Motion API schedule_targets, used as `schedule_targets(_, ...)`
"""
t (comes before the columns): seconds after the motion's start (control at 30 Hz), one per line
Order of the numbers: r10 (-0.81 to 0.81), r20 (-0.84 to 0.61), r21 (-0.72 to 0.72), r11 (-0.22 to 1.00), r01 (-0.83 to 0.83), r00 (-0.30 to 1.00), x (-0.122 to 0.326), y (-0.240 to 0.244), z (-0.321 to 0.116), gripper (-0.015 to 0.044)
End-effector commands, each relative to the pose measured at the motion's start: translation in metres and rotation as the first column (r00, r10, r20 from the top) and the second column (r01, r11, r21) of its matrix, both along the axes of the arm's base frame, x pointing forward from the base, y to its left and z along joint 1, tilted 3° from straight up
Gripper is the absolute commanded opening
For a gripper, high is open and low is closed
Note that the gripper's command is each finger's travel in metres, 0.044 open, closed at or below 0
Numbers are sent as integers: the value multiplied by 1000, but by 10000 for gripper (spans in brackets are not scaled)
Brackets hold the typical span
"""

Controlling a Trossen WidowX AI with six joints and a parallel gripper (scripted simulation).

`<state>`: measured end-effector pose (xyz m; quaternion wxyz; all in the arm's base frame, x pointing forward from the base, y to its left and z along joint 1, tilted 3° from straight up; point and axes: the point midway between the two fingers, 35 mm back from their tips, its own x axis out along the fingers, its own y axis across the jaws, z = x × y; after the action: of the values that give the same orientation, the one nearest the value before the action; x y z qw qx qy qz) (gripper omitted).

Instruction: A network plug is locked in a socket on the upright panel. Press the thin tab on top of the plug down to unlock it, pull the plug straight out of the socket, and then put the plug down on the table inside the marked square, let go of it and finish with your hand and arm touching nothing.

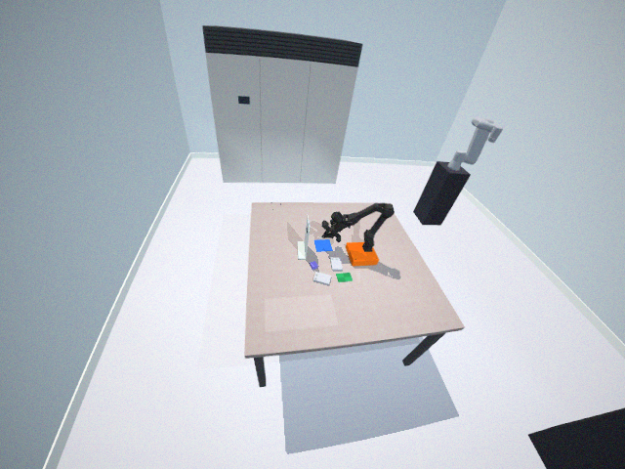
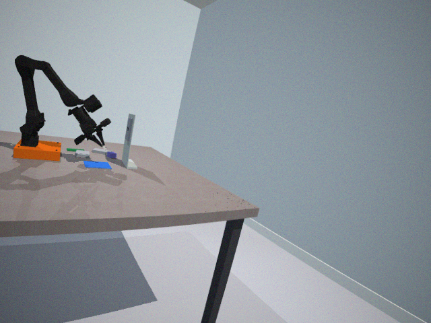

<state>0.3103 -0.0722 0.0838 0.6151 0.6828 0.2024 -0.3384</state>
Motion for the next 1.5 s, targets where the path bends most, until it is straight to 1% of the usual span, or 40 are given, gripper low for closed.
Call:
schedule_targets(0.0, -43, -99, -25, 999, 40, 994, -8, -4, -7, 0)
schedule_targets(0.1, -55, -133, -35, 998, 51, 990, -11, -6, -10, 0)
schedule_targets(0.3, -55, -133, -35, 998, 51, 990, -11, -6, -12, 0)
schedule_targets(1.47, -54, -134, -29, 998, 50, 990, -8, -9, -62, 0)
